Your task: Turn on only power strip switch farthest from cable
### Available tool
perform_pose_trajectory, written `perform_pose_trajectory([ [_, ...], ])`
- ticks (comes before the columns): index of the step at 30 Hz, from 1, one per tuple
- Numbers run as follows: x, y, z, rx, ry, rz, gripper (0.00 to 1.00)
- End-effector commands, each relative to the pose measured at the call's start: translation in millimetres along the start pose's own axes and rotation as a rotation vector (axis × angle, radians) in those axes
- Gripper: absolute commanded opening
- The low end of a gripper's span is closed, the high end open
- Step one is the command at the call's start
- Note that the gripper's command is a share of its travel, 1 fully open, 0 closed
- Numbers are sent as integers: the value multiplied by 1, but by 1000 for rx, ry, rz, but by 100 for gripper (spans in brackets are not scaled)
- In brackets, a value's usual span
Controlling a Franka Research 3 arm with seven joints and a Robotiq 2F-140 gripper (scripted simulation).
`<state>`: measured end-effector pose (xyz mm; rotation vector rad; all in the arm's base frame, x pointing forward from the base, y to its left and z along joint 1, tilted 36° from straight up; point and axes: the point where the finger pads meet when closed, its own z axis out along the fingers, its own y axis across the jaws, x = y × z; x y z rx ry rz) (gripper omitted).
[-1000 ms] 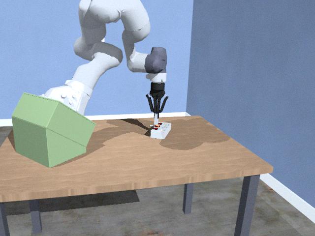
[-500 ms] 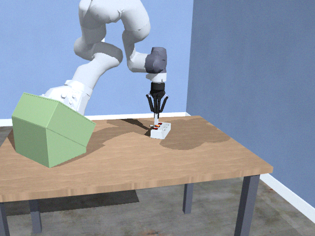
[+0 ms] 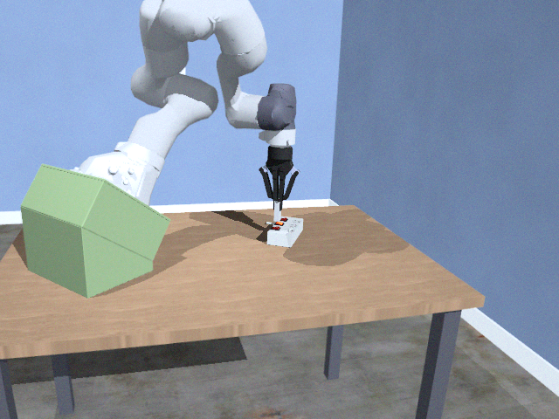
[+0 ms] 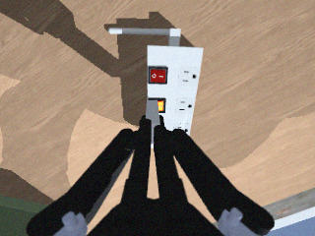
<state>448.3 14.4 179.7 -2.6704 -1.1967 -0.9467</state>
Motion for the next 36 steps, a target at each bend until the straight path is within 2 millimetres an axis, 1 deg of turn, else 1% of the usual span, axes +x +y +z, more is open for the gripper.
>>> perform_pose_trajectory([
  [1, 0, 1, 0, -1, 0, 4, 0],
  [21, 0, 1, 1, -1, 0, 4, 0],
  [36, 0, 1, 6, -1, 0, 4, 0],
])
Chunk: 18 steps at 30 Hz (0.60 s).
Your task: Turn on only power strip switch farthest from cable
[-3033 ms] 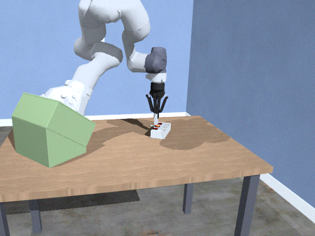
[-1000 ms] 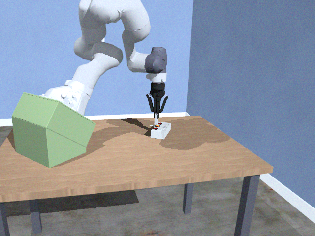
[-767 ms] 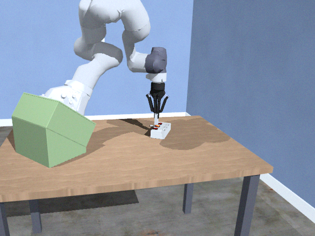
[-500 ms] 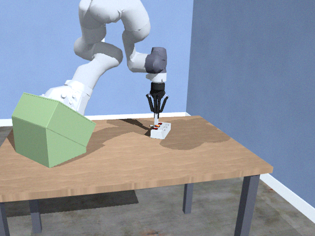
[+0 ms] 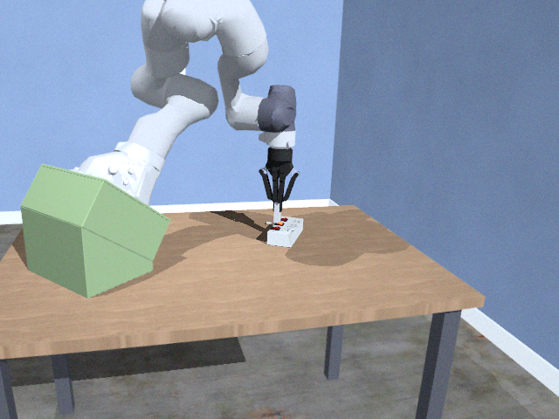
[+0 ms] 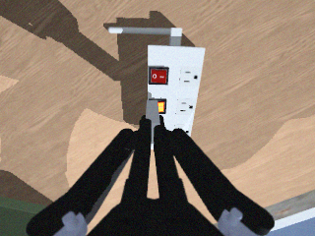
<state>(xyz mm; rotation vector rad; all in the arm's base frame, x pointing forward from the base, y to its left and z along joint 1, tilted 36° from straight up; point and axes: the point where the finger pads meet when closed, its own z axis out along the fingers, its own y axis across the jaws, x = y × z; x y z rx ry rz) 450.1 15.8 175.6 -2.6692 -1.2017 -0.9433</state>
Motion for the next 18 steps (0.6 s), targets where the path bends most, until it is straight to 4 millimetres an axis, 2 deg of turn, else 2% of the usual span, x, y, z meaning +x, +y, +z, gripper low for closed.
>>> perform_pose_trajectory([
  [1, 1, 1, 2, -3, 2, 7, 0],
  [18, 1, 1, 5, -3, 2, 7, 0],
])
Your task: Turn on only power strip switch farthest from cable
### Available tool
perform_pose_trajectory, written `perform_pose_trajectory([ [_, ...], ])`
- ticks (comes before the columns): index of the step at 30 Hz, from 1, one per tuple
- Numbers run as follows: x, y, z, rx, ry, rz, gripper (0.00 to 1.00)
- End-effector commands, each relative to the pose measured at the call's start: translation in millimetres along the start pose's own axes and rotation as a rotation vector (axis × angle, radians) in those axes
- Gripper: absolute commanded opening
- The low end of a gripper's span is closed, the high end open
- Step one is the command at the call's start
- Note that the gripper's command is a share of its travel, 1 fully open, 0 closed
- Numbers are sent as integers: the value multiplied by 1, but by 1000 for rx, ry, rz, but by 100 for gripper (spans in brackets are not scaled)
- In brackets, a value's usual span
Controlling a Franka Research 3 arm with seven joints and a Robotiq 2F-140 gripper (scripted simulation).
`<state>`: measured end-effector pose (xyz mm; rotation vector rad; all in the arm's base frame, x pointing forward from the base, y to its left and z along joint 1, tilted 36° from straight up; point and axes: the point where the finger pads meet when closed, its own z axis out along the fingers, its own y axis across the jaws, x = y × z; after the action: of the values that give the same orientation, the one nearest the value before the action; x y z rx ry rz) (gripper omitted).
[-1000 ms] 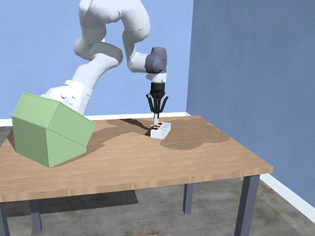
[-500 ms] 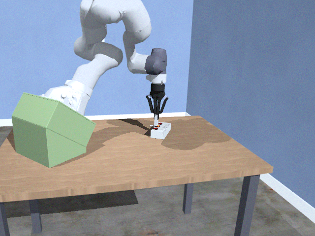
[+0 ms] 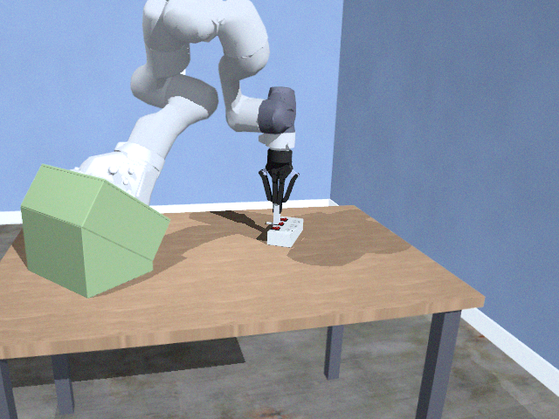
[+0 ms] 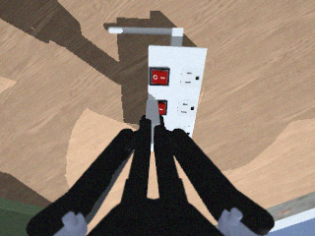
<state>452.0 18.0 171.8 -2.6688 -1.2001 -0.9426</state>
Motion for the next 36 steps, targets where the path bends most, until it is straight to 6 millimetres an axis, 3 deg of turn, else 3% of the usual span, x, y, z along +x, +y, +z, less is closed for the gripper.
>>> perform_pose_trajectory([
  [1, 1, 2, 1, -4, 2, 6, 0],
  [17, 1, 2, -2, -4, 2, 6, 0],
  [29, 1, 2, -33, -4, 2, 6, 0],
  [36, 1, 2, -39, -4, 2, 6, 0],
])
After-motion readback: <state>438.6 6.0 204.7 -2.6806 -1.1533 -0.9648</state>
